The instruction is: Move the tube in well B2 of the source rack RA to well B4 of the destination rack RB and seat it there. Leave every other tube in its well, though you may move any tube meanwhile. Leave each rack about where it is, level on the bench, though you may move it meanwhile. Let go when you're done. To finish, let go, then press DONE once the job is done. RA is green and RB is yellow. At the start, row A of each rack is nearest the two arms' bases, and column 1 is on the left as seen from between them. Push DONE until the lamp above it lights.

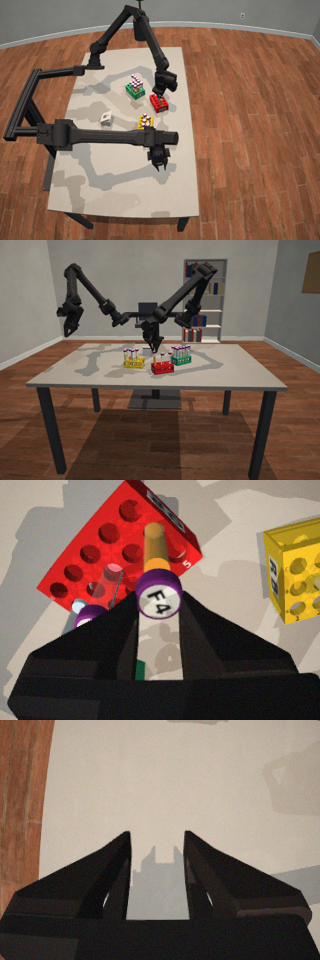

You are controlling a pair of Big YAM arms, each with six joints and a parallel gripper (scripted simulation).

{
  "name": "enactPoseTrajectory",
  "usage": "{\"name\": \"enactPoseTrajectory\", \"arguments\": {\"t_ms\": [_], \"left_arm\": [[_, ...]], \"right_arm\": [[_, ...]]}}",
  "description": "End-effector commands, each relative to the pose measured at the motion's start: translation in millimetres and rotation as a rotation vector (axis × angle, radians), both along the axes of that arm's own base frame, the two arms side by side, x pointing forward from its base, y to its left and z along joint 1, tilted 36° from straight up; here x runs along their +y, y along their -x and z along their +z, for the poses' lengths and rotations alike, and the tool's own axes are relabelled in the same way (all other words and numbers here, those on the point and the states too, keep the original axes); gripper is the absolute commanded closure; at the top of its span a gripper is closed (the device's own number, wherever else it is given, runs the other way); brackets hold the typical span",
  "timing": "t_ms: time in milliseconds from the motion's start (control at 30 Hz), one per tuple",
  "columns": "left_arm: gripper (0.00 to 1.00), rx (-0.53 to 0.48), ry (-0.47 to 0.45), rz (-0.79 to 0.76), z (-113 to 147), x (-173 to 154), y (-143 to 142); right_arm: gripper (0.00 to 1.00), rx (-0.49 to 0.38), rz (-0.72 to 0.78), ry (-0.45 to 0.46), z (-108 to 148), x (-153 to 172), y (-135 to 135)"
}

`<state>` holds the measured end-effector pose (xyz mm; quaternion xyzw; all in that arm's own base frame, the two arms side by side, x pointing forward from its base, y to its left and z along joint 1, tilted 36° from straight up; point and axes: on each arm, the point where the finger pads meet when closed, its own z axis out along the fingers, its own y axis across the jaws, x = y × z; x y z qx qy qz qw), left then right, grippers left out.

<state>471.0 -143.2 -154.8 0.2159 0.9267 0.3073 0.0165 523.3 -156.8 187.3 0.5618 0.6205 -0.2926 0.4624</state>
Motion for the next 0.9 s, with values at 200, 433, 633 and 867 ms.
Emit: {"name": "enactPoseTrajectory", "arguments": {"t_ms": [200, 433, 633, 867], "left_arm": [[1.00, -0.052, 0.029, -0.006, 29, -29, -16], [1.00, -0.033, 0.018, 0.004, 27, -22, -8], [1.00, -0.041, 0.023, -0.006, 35, -32, -7], [1.00, -0.053, 0.030, -0.003, 45, -39, -14]], "right_arm": [[0.70, -0.029, 0.003, 0.001, 12, 2, -7], [0.70, -0.029, 0.003, 0.001, 12, 2, -7], [0.70, -0.029, 0.003, 0.001, 12, 2, -7], [0.70, -0.029, 0.003, 0.001, 12, 2, -7]]}}
